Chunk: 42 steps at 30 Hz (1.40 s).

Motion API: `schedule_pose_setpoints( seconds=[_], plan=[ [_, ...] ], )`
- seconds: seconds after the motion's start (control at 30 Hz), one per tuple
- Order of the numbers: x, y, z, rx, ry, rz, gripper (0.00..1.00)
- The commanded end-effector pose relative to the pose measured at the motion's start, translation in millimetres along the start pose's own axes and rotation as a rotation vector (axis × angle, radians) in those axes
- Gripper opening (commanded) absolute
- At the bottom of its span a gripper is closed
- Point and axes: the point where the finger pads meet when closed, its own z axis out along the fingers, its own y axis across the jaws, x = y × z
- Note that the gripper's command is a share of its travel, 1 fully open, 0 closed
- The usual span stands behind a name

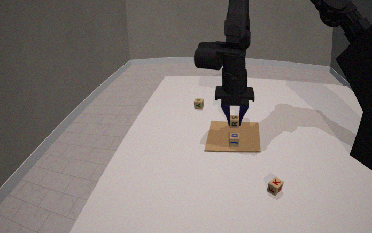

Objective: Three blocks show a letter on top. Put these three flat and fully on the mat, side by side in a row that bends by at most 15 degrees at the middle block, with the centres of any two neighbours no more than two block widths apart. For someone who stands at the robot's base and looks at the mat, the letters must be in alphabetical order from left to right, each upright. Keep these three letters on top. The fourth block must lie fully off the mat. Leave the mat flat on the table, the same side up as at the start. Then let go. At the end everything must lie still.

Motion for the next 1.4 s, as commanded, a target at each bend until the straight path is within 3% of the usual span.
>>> schedule_pose_setpoints(
  seconds=[0.0,1.37],
  plan=[
    [3.6,-4.0,2.5,0.005,0.003,-0.019,0.2],
    [-0.9,-2.3,8.0,0.004,-0.003,-0.012,0.2]
  ],
)
